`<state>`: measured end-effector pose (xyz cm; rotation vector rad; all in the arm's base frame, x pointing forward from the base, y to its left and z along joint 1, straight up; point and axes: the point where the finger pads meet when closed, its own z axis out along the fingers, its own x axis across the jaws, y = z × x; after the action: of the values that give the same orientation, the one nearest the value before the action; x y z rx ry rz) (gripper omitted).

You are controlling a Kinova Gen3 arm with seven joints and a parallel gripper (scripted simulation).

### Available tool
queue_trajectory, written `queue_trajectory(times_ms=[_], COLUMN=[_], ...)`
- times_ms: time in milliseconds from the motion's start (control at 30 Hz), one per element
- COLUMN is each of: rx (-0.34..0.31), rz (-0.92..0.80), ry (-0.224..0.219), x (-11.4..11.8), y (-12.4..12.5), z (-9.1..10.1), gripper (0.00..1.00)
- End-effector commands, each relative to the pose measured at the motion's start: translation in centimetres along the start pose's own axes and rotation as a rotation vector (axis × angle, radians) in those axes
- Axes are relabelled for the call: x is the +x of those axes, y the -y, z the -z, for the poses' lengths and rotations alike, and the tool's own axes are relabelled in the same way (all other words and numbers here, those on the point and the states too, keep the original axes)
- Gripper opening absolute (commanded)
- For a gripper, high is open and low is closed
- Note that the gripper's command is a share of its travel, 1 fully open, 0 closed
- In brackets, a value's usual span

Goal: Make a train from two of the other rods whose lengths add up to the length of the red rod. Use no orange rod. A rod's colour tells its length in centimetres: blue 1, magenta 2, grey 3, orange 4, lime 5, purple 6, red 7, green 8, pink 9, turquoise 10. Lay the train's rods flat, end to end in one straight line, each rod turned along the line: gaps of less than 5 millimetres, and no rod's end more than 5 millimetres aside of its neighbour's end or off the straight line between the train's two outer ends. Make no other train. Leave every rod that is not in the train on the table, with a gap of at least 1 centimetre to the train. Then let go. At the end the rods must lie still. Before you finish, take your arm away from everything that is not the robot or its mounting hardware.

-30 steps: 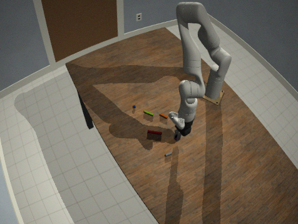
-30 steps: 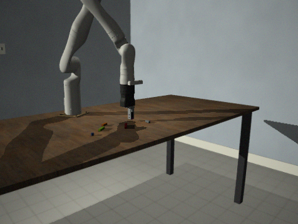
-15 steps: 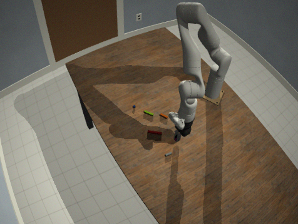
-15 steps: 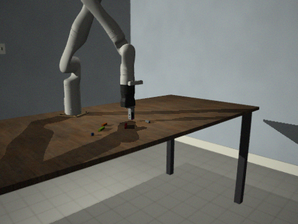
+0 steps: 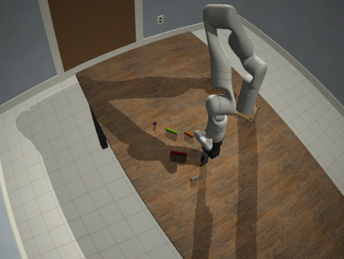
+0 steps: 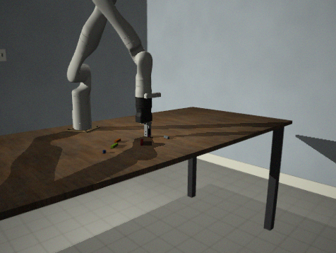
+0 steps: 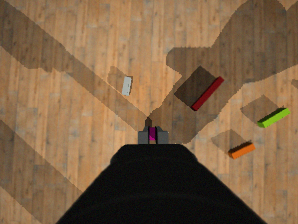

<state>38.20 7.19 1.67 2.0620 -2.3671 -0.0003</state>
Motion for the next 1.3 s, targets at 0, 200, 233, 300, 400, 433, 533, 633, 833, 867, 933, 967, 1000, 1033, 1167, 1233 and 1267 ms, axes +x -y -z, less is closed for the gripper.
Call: queue_trajectory(times_ms=[0,200,233,300,400,433,533,633,833,867,933,967,1000,1033,1167,1233,1267], rx=[0.002,0.001,0.001,0.001,0.001,0.001,0.001,0.001,0.001,0.001,0.001,0.001,0.001,0.001,0.001,0.001,0.001], rz=[-0.001,-0.001,-0.001,-0.001,-0.001,-0.001,-0.001,-0.001,-0.001,-0.001,-0.001,-0.001,-0.001,-0.001,-0.001,-0.001,-0.001], ry=[0.0,-0.001,-0.001,-0.001,-0.001,-0.001,-0.001,-0.001,-0.001,-0.001,-0.001,-0.001,-0.001,-0.001,-0.001,-0.001,-0.001], x=[-0.03,-0.01,-0.01,-0.01,0.0,0.0,0.0,0.0,0.0,0.0,0.0,0.0,0.0,0.0,0.0,0.0,0.0], y=[-0.03,-0.04,-0.04,-0.05,-0.05,-0.05,-0.05,-0.05,-0.05,-0.05,-0.05,-0.05,-0.05,-0.05,-0.05,-0.05,-0.05], z=[-0.19,-0.19,-0.19,-0.19,-0.19,-0.19,-0.19,-0.19,-0.19,-0.19,-0.19,-0.19,-0.19,-0.19,-0.19,-0.19,-0.19], gripper=[0.24,0.24,0.24,0.24,0.24,0.24,0.24,0.24,0.24,0.24,0.24,0.24,0.24,0.24,0.3,0.3,0.3])
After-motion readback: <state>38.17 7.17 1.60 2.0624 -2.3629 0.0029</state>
